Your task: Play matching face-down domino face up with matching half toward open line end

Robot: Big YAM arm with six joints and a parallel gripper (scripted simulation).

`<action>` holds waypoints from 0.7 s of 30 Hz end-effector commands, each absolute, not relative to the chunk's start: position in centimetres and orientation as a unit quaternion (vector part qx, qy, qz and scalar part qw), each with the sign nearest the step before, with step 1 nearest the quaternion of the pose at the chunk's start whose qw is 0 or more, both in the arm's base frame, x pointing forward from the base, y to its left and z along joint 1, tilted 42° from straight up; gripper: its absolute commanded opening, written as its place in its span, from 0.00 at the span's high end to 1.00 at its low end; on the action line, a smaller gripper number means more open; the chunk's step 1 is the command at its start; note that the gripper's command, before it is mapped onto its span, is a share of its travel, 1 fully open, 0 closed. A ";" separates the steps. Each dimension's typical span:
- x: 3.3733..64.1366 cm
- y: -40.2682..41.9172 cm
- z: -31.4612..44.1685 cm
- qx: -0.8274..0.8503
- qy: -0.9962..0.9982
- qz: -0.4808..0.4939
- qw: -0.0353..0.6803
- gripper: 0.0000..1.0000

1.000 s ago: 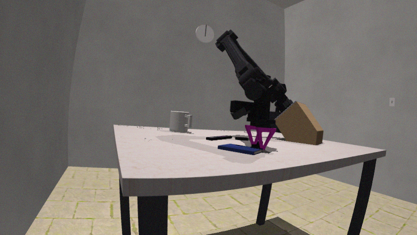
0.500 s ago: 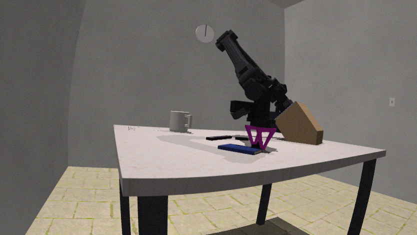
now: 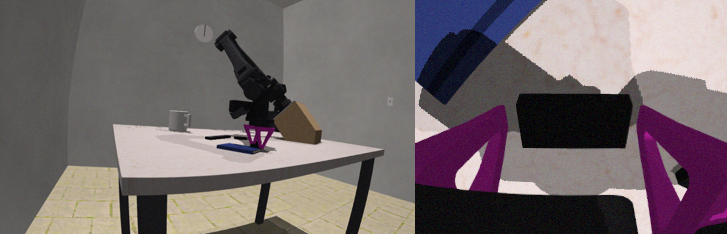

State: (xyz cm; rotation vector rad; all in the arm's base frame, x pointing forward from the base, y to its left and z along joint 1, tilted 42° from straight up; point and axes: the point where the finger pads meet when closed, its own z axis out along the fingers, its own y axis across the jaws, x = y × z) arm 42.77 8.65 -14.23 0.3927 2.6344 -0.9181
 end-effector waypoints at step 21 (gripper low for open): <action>42.6 9.2 -14.2 0.132 0.924 -0.320 0.165 0.27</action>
